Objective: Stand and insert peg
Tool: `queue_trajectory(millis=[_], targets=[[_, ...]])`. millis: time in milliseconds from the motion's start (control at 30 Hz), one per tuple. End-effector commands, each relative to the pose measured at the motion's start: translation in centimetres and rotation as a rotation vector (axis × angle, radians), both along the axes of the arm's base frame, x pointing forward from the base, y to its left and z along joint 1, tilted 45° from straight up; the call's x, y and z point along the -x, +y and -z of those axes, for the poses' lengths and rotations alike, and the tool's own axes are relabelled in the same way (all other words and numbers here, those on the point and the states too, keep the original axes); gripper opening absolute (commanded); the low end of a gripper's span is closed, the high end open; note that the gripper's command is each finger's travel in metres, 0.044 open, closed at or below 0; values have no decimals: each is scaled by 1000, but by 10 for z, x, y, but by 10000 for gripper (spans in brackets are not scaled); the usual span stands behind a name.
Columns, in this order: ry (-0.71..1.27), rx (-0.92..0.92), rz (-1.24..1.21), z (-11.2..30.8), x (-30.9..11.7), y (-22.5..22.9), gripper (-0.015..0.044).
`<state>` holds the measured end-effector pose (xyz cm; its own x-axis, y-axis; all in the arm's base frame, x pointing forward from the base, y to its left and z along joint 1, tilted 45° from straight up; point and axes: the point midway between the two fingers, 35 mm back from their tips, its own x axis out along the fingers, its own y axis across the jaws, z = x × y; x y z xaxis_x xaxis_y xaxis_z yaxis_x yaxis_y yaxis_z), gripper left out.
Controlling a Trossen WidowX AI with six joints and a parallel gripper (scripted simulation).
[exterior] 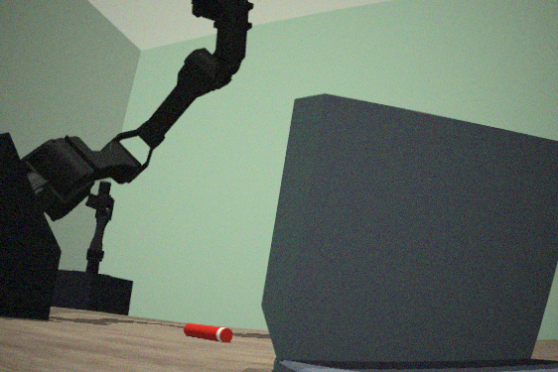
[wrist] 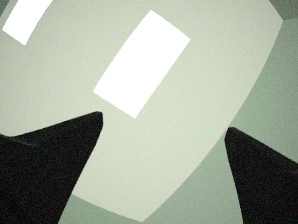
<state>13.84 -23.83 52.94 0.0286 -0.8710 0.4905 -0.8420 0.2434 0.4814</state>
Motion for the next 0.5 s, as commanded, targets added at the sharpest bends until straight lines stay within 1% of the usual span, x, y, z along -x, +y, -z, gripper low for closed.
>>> queue_trajectory(millis=[0,33,133,467], targets=[[3,-1,-1,0,-1,0,426],[13,-2,-3,1,-2,0,440],[78,-12,-22,7,-15,-2,440],[395,-45,-113,40,-72,-9,440]])
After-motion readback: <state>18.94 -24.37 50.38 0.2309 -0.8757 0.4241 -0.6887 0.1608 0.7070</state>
